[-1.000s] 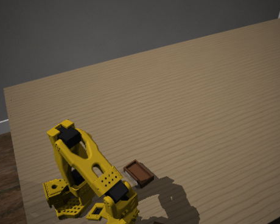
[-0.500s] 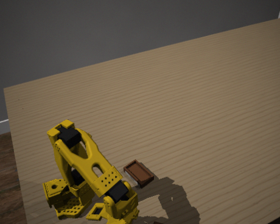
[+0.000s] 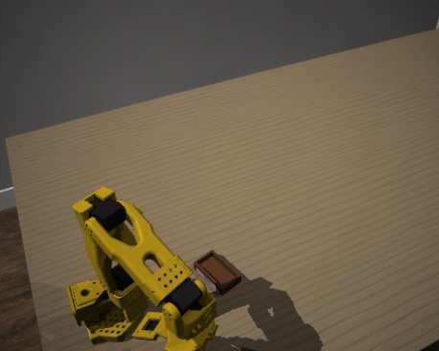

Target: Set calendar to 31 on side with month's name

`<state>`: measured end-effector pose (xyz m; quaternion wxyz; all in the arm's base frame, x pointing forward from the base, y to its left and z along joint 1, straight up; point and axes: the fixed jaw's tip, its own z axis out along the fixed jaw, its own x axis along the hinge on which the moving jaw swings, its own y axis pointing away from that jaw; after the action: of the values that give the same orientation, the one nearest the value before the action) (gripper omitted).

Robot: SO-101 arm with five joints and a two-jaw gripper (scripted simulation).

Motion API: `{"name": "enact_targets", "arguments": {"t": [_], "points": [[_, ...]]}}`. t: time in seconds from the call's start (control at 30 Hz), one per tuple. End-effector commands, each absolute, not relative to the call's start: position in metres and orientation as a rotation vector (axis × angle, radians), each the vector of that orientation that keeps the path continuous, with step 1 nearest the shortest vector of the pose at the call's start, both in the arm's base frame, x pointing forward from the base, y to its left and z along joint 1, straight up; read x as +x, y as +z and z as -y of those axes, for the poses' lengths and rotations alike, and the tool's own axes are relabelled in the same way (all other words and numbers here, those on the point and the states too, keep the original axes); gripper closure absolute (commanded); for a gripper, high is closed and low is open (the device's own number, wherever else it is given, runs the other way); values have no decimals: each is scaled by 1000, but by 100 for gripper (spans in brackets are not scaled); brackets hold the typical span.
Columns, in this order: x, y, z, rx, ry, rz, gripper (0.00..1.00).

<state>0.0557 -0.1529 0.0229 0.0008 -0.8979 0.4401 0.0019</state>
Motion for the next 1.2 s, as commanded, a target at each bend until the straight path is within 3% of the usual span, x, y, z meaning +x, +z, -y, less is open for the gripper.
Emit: {"name": "enact_targets", "arguments": {"t": [0.0,0.4,1.17], "points": [[58,42,161,-2851,-58,-1394,64],[56,72,157,-2851,-58,-1394,64],[56,73,156,-2851,-58,-1394,64]]}}
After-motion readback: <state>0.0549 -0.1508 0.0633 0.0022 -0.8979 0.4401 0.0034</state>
